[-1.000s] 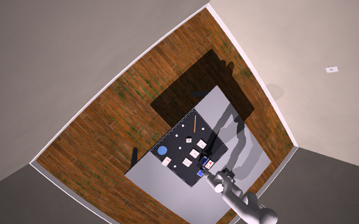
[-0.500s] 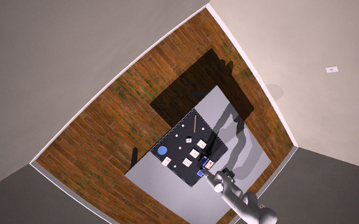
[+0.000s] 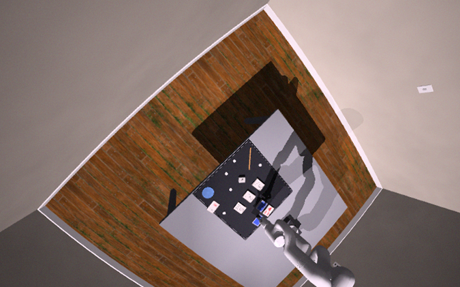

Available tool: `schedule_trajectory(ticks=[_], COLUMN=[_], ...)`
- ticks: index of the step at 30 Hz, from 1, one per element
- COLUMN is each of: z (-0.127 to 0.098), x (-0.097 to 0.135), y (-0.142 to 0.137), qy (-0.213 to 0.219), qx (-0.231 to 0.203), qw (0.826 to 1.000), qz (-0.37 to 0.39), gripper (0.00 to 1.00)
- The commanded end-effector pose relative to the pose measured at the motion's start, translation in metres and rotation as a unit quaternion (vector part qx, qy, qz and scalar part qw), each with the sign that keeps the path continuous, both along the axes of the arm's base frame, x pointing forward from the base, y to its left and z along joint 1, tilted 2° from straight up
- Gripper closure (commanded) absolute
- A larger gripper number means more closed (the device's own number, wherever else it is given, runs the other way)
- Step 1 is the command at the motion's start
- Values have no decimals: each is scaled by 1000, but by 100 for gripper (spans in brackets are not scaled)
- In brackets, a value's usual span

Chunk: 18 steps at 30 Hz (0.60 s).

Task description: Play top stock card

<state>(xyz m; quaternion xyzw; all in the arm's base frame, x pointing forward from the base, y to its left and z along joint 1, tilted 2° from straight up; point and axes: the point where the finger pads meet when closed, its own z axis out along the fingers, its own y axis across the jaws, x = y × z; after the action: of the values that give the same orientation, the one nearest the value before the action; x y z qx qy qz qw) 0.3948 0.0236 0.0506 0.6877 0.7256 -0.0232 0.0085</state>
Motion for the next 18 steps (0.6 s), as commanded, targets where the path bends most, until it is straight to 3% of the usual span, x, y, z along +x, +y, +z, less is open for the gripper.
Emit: schedule_trajectory(ticks=[1,18], z=[0,-1], x=[0,1], y=[1,2], qy=[-1,-4], qx=[-5,-50], qw=[1000,999], qz=[0,1], gripper=[37,37])
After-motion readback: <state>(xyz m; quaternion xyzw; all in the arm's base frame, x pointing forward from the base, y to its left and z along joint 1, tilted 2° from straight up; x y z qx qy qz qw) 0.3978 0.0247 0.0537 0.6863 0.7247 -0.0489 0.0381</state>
